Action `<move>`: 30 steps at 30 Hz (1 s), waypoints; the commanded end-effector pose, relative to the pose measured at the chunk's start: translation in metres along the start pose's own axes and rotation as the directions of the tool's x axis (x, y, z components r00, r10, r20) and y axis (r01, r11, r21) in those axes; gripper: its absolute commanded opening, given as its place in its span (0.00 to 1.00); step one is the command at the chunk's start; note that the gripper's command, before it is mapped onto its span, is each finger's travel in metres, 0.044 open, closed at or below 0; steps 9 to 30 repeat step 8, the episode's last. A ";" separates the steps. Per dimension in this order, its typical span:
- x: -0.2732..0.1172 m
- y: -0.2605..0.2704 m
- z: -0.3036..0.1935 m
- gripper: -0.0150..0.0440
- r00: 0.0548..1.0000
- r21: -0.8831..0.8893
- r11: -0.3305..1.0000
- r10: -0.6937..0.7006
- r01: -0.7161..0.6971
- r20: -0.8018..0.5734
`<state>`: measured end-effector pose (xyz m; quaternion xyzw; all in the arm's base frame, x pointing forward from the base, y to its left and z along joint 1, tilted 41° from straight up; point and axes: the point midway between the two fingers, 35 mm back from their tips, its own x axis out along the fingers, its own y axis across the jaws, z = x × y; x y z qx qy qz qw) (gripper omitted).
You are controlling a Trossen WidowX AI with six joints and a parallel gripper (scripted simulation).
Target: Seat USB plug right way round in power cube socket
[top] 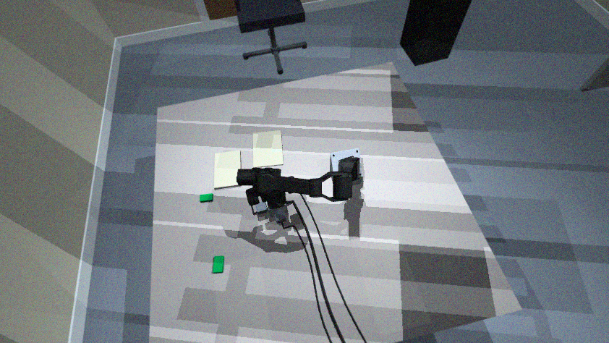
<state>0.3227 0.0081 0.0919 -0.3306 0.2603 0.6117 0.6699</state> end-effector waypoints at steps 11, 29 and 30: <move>-0.010 0.000 0.000 0.42 1.000 -0.003 1.000 0.000 0.000 -0.001; -0.010 0.000 0.000 0.42 1.000 -0.003 1.000 0.000 0.000 -0.001; -0.010 0.000 0.000 0.42 1.000 -0.003 1.000 0.000 0.000 -0.001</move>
